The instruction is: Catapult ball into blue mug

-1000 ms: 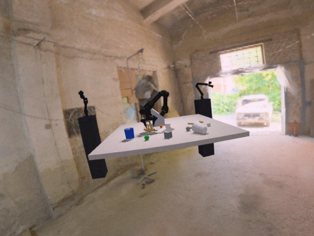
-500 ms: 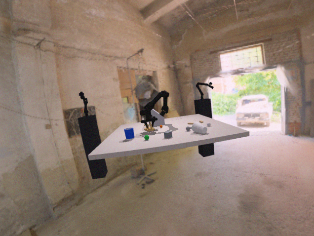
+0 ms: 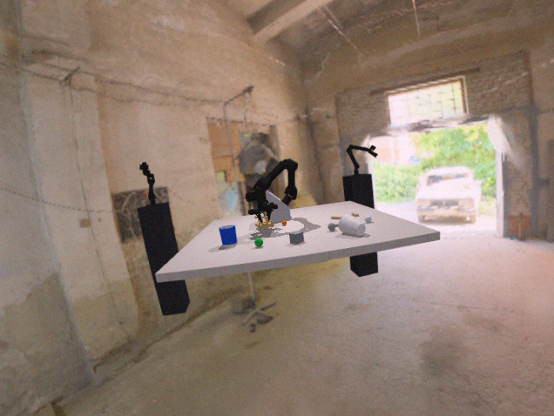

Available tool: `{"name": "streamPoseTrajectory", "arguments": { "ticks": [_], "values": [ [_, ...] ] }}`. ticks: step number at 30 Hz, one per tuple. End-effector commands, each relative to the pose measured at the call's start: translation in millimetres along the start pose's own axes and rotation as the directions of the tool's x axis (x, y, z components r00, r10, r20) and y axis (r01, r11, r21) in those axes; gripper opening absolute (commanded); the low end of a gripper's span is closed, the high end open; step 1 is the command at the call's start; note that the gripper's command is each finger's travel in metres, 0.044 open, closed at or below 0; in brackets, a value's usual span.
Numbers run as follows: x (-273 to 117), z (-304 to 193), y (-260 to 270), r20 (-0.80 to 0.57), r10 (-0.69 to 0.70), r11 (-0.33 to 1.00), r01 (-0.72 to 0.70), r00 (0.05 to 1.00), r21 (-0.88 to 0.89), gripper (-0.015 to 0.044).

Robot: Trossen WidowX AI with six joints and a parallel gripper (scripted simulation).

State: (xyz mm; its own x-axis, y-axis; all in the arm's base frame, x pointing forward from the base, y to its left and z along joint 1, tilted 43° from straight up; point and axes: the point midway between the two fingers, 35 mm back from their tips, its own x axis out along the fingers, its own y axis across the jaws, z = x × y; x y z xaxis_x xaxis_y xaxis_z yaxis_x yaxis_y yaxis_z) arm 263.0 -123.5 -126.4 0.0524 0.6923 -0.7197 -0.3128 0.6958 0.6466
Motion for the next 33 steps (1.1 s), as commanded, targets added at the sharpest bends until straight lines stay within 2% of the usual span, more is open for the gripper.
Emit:
{"name": "streamPoseTrajectory", "arguments": {
  "ticks": [1,4,16,33],
  "values": [
    [-31.4,3.8,-5.1,0.019,-0.04,0.999,0.041,0.999,-0.015,0.0],
    [-31.4,3.8,-5.2,0.019,-0.04,0.999,0.04,0.999,0.008,0.0],
    [-30.3,4.0,-8.2,0.021,-0.04,0.916,0.028,0.999,0.401,0.0],
    [-29.6,-4.6,-29.6,0.022,-0.04,0.563,0.004,0.999,0.827,0.0]
  ]
}}
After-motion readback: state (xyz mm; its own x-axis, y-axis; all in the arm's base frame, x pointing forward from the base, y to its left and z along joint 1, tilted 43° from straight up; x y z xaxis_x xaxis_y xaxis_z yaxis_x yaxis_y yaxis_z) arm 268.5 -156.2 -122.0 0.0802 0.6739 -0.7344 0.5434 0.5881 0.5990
